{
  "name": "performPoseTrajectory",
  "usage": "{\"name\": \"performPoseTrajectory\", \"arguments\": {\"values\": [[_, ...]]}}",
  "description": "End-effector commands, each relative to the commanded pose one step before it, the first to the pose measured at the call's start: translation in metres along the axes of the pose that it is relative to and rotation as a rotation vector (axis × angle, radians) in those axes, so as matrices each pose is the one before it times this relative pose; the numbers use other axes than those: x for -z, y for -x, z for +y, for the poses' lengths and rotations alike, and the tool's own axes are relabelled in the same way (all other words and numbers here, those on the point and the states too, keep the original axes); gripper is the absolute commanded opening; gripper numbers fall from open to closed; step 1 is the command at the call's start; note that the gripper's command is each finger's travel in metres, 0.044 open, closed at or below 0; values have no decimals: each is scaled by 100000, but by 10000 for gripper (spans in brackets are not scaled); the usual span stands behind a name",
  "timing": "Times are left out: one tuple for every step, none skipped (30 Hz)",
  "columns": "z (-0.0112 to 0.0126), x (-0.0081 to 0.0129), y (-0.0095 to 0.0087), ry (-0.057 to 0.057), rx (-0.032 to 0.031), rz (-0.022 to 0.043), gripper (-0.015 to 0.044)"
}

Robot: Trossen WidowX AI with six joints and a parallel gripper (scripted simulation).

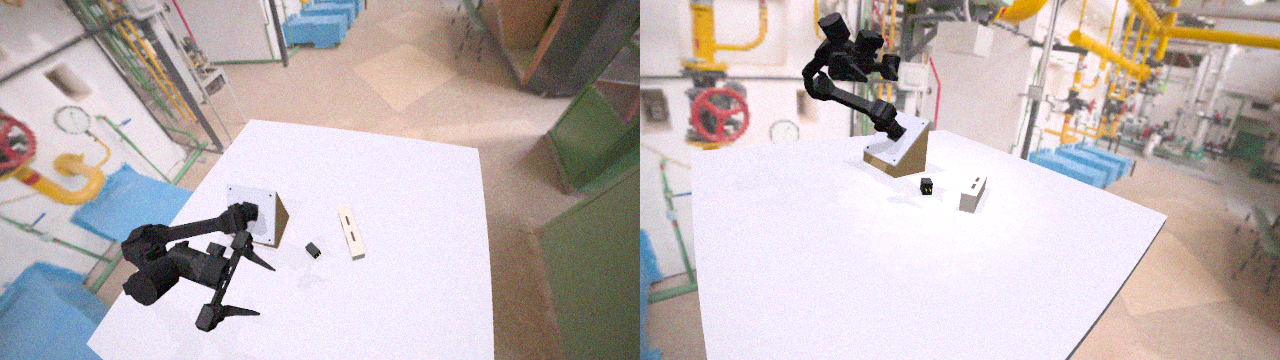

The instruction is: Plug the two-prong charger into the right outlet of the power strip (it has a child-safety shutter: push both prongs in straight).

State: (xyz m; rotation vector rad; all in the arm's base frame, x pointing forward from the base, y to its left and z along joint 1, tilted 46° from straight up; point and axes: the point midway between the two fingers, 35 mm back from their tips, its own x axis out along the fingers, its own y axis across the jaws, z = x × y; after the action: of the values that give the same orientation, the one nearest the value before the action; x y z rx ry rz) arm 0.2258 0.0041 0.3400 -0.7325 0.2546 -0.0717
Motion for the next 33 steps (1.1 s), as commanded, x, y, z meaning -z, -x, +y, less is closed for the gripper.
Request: {"name": "performPoseTrajectory", "arguments": {"values": [[40,25,-52,-142,-102,230,426],[120,77,-154,-425,-303,691,440],[199,129,-256,-706,-492,1156,440],[239,159,-309,-852,-575,1407,440],[236,161,-309,-849,-551,1415,440],[233,163,-308,-845,-528,1422,440],[230,165,-307,-842,-505,1429,440],[227,167,-306,-838,-481,1435,440],[224,169,-306,-835,-458,1441,440],[221,171,-305,-832,-434,1447,440],[236,171,-311,-633,-473,1413,440],[233,173,-310,-630,-452,1418,440],[231,175,-309,-627,-432,1423,440],[228,177,-308,-624,-412,1428,440],[225,178,-308,-621,-391,1432,440],[222,180,-307,-618,-371,1436,440],[219,182,-306,-615,-350,1440,440],[217,183,-305,-612,-330,1443,440],[214,185,-304,-609,-309,1446,440],[211,187,-304,-606,-288,1449,440],[184,186,-291,-815,-192,1465,440],[184,190,-295,-825,-171,1489,440],[181,191,-294,-821,-146,1490,440],[177,193,-293,-818,-122,1491,440],[174,194,-292,-814,-98,1491,440],[171,195,-292,-811,-74,1490,440],[168,196,-291,-807,-50,1490,440],[165,197,-290,-803,-26,1488,440],[162,198,-289,-800,-2,1487,440],[159,199,-288,-796,22,1485,440],[166,185,-282,-770,1,1425,440],[163,186,-281,-766,24,1423,440],[161,187,-280,-762,47,1420,440]]}}
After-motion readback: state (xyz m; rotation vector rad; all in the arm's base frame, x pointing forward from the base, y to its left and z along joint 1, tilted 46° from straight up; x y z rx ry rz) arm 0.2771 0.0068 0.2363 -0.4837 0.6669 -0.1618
